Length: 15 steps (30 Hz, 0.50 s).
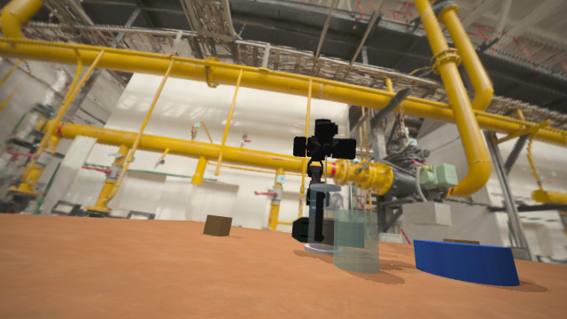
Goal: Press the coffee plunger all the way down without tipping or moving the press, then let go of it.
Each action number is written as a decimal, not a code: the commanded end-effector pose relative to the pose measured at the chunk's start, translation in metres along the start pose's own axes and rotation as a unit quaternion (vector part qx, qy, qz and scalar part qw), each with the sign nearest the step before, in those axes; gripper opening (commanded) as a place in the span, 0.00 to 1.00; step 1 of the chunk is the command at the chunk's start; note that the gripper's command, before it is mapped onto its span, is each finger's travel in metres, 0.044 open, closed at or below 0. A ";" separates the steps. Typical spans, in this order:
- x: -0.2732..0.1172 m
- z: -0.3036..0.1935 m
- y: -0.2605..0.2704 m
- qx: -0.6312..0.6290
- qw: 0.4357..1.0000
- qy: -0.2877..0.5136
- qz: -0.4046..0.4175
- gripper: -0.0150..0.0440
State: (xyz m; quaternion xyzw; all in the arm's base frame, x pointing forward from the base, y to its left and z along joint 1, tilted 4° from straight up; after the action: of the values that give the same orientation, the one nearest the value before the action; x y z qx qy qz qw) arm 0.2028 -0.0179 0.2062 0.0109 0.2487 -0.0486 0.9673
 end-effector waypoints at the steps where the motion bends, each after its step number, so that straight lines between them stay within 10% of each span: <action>1: 0.011 -0.025 0.000 -0.003 0.999 0.039 0.001 0.47; 15: 0.023 -0.044 0.000 -0.003 0.999 0.039 0.001 0.47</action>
State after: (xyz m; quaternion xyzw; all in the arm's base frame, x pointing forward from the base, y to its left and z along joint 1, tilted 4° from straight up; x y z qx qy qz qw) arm 0.2055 -0.0185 0.1845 0.0107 0.2411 -0.0486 0.9692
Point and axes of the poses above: the point midway between the two fingers, 35 mm back from their tips, its own x axis out along the fingers, its own y axis across the jaws, z = x × y, the point moved 7 cm from there along -x, back along the fingers
